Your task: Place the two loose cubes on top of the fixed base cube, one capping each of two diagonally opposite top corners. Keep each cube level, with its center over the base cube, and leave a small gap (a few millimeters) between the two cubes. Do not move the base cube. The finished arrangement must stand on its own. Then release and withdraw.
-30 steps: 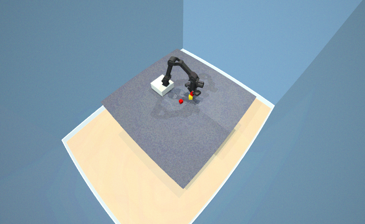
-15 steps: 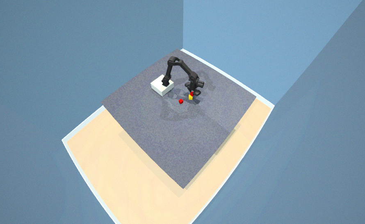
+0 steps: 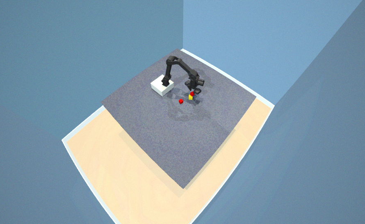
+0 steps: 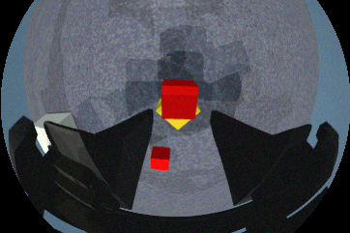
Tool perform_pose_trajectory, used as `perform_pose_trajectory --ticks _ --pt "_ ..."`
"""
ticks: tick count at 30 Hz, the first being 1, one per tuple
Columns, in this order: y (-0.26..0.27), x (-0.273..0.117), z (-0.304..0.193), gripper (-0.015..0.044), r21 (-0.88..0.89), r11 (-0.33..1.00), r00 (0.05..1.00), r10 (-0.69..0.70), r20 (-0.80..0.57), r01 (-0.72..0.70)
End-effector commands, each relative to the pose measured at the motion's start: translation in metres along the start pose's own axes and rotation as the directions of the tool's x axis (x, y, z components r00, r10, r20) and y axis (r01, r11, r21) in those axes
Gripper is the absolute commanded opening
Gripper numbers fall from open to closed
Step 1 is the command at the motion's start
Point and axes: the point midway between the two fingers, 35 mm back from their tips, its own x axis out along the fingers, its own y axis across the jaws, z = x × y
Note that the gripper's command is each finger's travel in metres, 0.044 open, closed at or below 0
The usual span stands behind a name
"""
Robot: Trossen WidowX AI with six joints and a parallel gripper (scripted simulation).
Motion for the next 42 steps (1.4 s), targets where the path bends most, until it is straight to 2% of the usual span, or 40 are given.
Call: perform_pose_trajectory --ticks 1,16,21,27,42 --pt "0.000 -0.005 -0.020 0.0265 0.010 1.000 1.000 0.003 -0.004 -0.003" --pt "0.028 -0.037 -0.133 0.0265 0.063 0.998 1.000 0.007 -0.022 -0.006" --pt "0.027 -0.031 -0.135 0.0265 0.064 0.998 1.000 0.007 -0.022 -0.006" --pt "0.029 0.023 -0.136 0.0265 0.064 0.998 1.000 0.008 -0.022 -0.006" --pt "0.029 0.046 -0.136 0.0265 0.064 0.998 1.000 0.008 -0.022 -0.006"
